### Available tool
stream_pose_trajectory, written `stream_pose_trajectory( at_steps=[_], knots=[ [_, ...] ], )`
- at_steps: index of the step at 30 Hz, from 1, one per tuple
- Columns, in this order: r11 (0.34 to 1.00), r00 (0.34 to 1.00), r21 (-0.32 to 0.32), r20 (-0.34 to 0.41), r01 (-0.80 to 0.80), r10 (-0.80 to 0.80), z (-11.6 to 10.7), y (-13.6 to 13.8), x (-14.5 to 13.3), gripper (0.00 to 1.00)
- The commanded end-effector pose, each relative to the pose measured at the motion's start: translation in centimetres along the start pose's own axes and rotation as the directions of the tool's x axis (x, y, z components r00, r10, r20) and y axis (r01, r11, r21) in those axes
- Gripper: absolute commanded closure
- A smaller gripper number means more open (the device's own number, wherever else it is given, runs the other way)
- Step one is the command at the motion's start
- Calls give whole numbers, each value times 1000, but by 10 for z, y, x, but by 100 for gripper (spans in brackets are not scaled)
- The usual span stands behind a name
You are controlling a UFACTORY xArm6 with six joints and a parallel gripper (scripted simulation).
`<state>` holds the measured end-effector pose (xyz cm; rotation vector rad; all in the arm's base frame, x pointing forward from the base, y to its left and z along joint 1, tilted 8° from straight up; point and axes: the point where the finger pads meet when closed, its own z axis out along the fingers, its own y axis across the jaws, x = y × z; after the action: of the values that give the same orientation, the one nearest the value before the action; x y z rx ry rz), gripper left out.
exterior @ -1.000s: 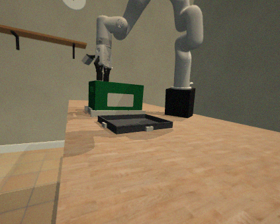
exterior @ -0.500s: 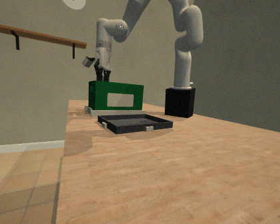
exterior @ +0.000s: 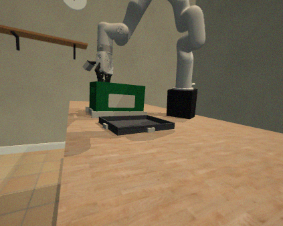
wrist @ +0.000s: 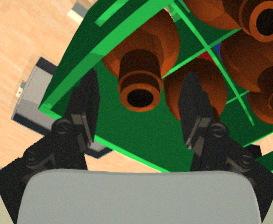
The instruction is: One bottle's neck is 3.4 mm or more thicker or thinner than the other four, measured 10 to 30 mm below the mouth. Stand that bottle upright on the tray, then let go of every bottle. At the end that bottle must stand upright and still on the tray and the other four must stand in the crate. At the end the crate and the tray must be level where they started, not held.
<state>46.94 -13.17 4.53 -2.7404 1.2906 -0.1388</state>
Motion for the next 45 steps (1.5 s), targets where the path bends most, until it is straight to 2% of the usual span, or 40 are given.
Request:
stream_pose_trajectory(
  at_steps=[1,29,30,45],
  knots=[
    [1000,1000,2,-4,0,0,2,-1,1,35],
    [1000,1000,2,-4,0,0,8,-1,1,35],
    [1000,1000,2,-4,0,0,8,-1,1,100],
    [1000,1000,2,-4,0,0,8,-1,1,100]
  ],
)
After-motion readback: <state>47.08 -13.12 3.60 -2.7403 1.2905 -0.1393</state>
